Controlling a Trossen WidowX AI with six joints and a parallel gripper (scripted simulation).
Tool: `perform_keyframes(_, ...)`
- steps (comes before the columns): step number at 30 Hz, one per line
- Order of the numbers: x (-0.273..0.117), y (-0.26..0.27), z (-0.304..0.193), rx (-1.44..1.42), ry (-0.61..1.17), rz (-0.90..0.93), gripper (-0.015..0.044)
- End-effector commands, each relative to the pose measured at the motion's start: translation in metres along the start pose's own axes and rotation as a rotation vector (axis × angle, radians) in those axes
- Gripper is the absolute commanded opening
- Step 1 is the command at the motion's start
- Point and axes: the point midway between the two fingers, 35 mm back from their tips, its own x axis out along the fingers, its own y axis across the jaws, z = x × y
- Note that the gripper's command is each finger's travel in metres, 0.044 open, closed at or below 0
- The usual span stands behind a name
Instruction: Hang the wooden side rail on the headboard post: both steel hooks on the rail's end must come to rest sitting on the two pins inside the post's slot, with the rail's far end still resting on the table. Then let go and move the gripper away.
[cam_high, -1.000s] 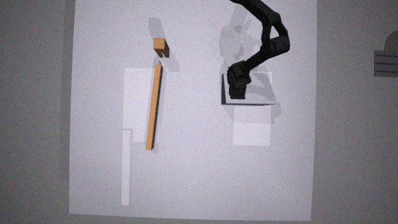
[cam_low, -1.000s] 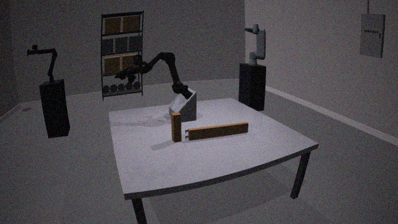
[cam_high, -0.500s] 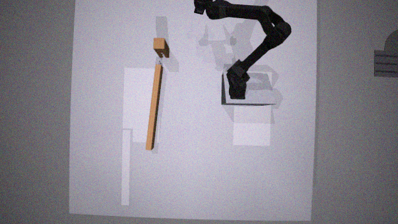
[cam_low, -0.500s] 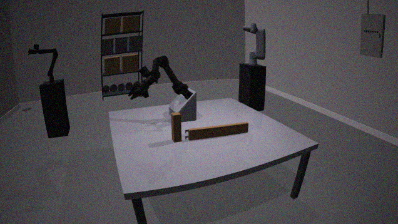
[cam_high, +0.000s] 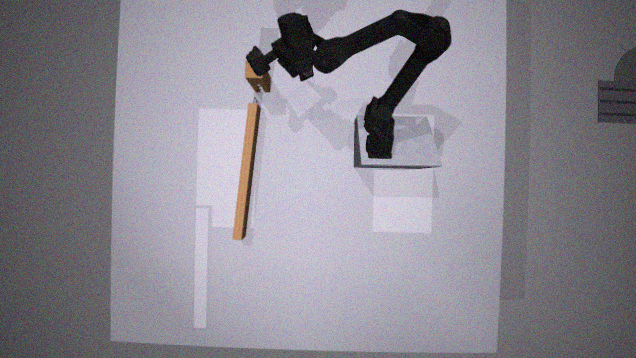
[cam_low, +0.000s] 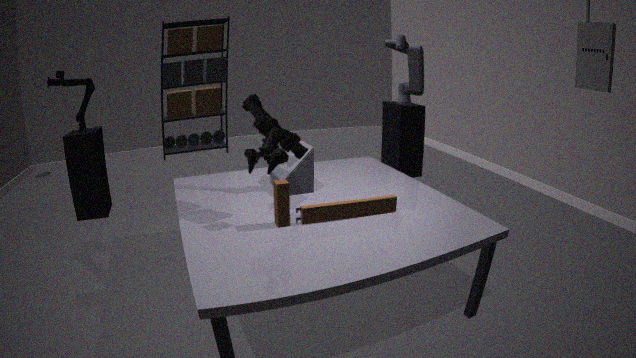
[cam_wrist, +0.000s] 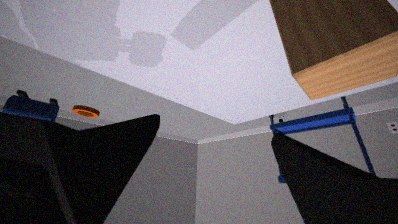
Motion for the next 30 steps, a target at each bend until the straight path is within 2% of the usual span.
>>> perform_keyframes(1, -0.015, -0.043, 0.032, -0.097, -0.041, -0.139, 0.0440)
perform_keyframes(11, -0.039, -0.061, 0.144, -0.213, -0.252, -0.206, 0.0440)
perform_keyframes(30, -0.040, -0.061, 0.146, -0.215, -0.257, -0.206, 0.0440)
